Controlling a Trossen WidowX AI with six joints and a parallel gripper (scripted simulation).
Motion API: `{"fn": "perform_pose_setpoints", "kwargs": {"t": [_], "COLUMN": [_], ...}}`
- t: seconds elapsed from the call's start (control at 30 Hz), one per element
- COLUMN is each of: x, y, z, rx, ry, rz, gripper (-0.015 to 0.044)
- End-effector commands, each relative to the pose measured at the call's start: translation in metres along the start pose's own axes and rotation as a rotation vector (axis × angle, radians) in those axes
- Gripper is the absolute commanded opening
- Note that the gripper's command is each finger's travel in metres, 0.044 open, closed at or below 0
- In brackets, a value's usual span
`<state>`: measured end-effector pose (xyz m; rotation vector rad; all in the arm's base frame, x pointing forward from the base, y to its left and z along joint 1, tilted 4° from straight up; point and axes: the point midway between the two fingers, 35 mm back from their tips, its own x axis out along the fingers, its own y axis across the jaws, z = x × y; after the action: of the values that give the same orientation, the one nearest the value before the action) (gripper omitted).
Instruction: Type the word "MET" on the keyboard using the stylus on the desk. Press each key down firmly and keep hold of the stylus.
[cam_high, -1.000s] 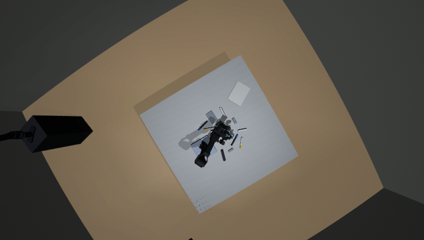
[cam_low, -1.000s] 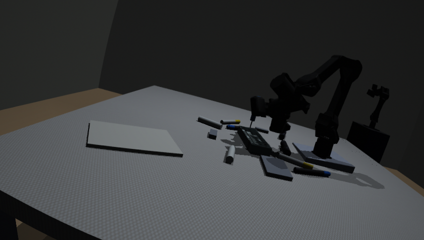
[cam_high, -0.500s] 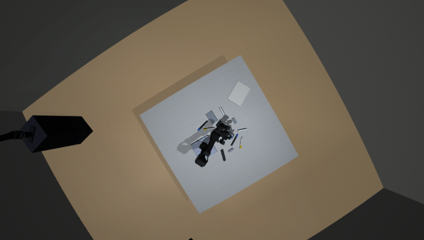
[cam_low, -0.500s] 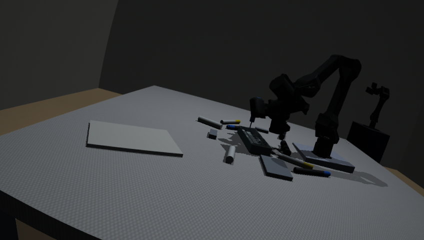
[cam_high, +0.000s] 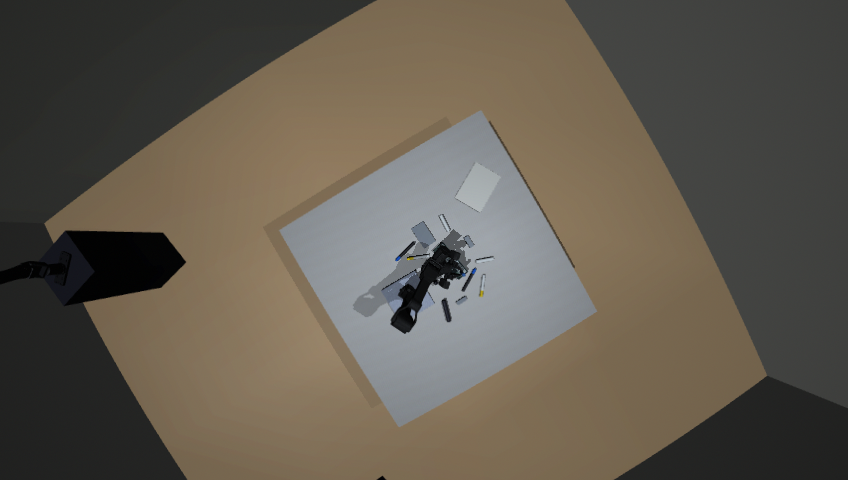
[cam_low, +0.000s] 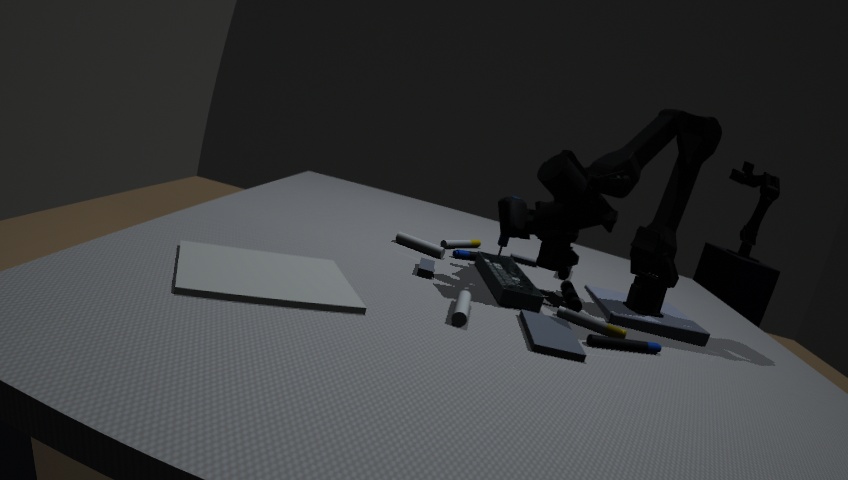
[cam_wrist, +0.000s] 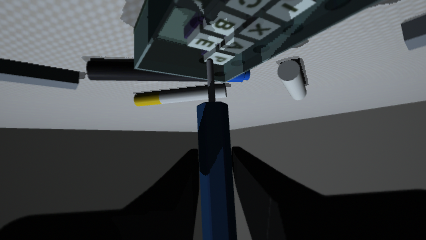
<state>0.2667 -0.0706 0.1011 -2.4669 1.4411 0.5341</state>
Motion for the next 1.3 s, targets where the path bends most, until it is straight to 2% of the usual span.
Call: {"fn": "perform_pose_setpoints", "kwargs": {"t": [0.0, 1.27], "x": [0.0011, 0.0068], "y": [0.0010, 0.0011], "z": [0.0031, 0.0130], "rx": [-0.002, -0.002], "ry": [-0.004, -0.004], "rz": [0.001, 0.001], "gripper": [0.0081, 0.0081]}}
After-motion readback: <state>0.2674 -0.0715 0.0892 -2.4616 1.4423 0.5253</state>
